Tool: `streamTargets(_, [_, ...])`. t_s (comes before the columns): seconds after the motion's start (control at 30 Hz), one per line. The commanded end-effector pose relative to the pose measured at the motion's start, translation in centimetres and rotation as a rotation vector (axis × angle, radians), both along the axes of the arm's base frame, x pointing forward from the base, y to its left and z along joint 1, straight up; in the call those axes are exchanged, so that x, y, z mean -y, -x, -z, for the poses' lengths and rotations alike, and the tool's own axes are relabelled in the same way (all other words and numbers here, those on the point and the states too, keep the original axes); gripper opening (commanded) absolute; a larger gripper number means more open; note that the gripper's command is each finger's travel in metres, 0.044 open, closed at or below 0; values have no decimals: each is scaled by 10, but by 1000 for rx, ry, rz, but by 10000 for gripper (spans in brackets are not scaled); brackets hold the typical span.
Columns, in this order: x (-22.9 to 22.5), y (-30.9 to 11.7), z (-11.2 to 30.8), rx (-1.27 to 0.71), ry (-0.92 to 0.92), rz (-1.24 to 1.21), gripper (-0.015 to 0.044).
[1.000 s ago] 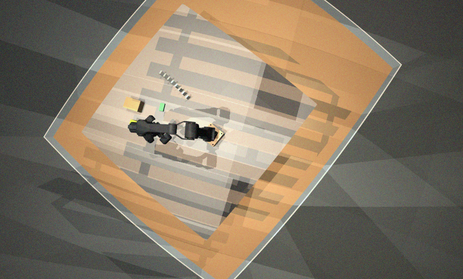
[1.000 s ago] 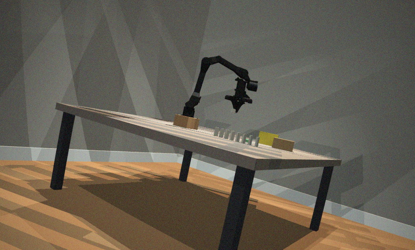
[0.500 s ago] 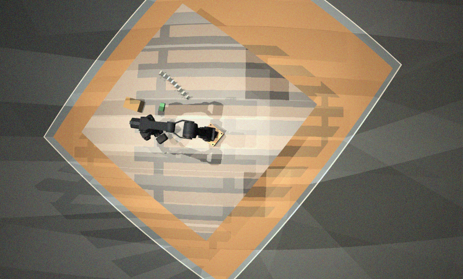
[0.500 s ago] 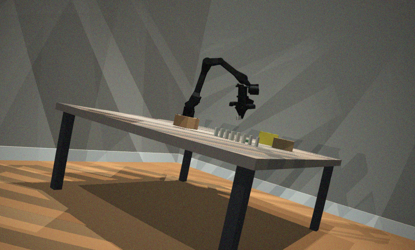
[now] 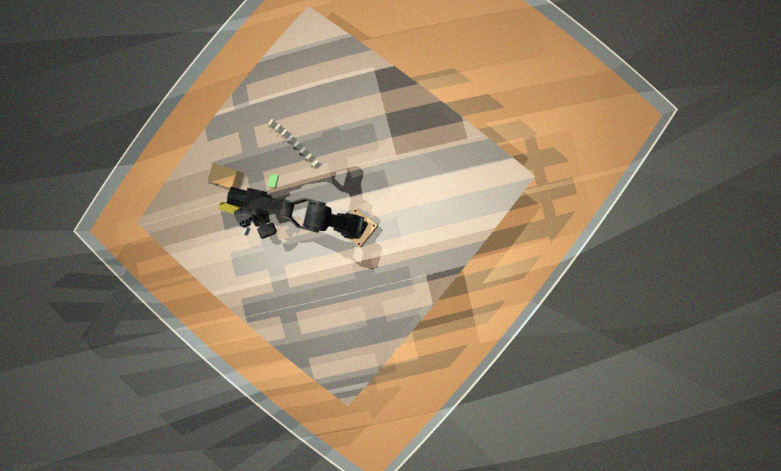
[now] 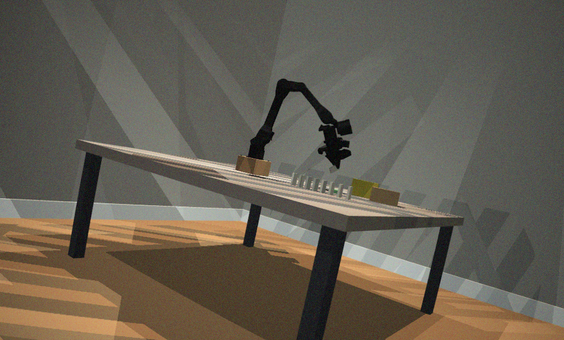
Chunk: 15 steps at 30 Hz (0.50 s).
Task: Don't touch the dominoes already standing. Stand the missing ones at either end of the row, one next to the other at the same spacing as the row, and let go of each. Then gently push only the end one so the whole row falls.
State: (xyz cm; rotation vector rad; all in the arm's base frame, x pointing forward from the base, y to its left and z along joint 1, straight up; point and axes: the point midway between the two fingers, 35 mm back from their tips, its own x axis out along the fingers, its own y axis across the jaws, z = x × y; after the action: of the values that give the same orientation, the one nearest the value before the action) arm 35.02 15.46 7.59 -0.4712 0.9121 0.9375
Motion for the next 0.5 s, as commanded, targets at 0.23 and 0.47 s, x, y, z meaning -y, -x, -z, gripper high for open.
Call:
streamTargets(0.23, [2, -19, 11, 74, -221, 58, 28])
streamTargets(0.47, [7, -25, 12, 129, -349, 72, 28])
